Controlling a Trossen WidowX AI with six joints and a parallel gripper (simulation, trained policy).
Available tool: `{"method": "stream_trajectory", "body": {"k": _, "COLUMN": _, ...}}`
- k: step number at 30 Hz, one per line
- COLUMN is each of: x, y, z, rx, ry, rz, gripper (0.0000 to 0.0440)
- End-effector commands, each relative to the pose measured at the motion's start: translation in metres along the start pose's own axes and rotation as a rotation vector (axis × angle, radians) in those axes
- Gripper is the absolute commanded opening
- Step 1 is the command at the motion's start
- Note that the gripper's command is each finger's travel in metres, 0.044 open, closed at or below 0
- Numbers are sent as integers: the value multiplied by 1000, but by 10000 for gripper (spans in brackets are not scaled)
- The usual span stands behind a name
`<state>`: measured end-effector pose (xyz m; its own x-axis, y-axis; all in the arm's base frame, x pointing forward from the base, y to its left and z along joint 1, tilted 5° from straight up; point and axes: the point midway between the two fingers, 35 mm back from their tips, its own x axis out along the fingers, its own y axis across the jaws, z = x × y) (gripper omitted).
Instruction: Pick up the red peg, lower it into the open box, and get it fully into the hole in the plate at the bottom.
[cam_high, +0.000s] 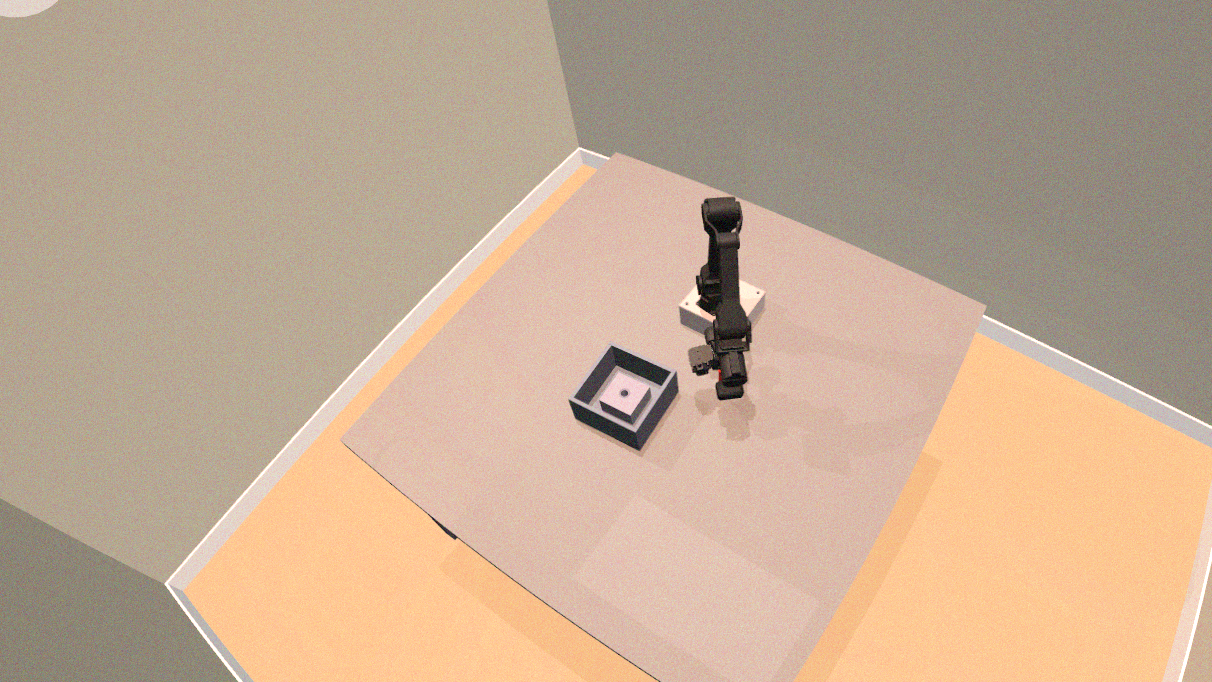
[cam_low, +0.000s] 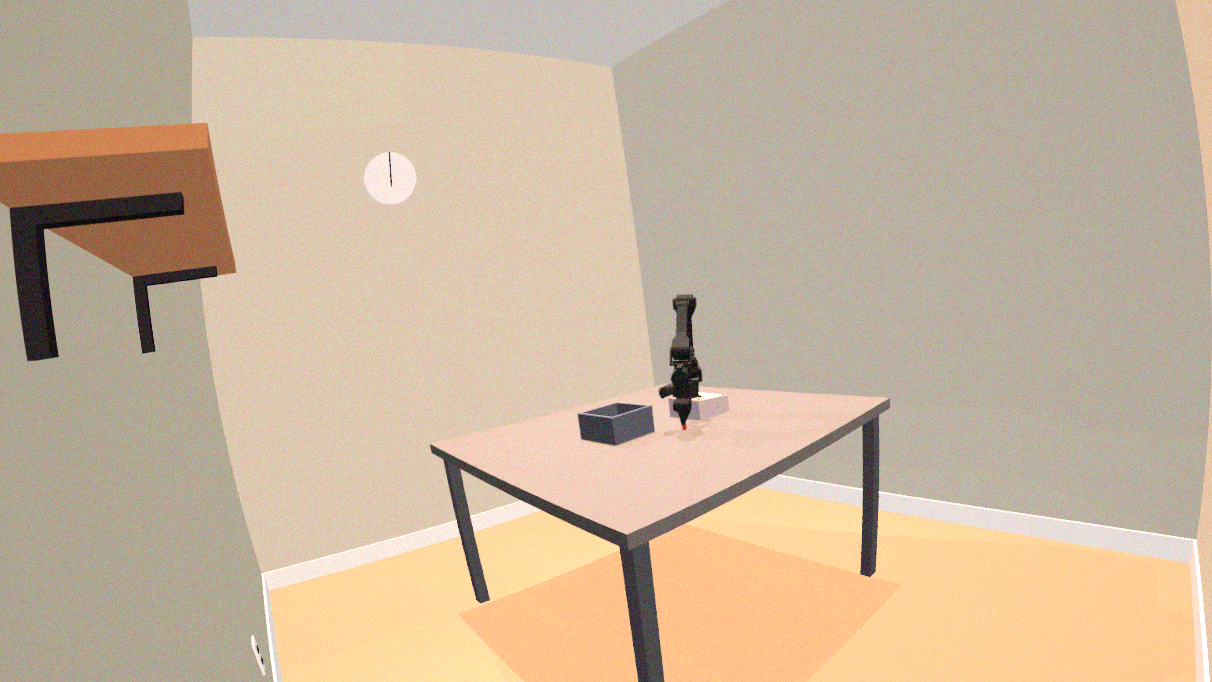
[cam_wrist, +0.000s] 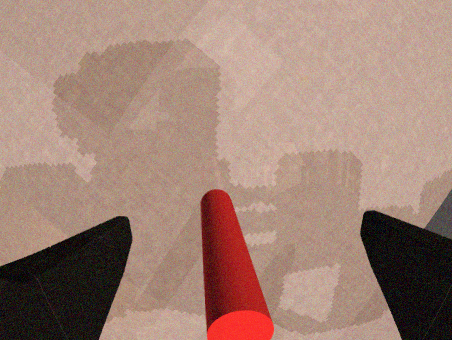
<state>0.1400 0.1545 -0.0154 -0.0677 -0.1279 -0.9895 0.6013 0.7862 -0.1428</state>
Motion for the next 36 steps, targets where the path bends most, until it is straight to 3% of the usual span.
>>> {"method": "stream_trajectory", "body": {"k": 1, "x": 15, "y": 0, "z": 1, "rx": -24, "ry": -6, "rz": -1, "gripper": 378}}
{"method": "stream_trajectory", "body": {"k": 13, "x": 34, "y": 0, "z": -2, "rx": -23, "ry": 18, "rz": -59, "gripper": 68}}
{"method": "stream_trajectory", "body": {"k": 16, "x": 36, "y": 0, "z": -2, "rx": -19, "ry": 21, "rz": -83, "gripper": 9}}
{"method": "stream_trajectory", "body": {"k": 36, "x": -30, "y": 31, "z": 29, "rx": -15, "ry": -90, "rz": -23, "gripper": 0}}
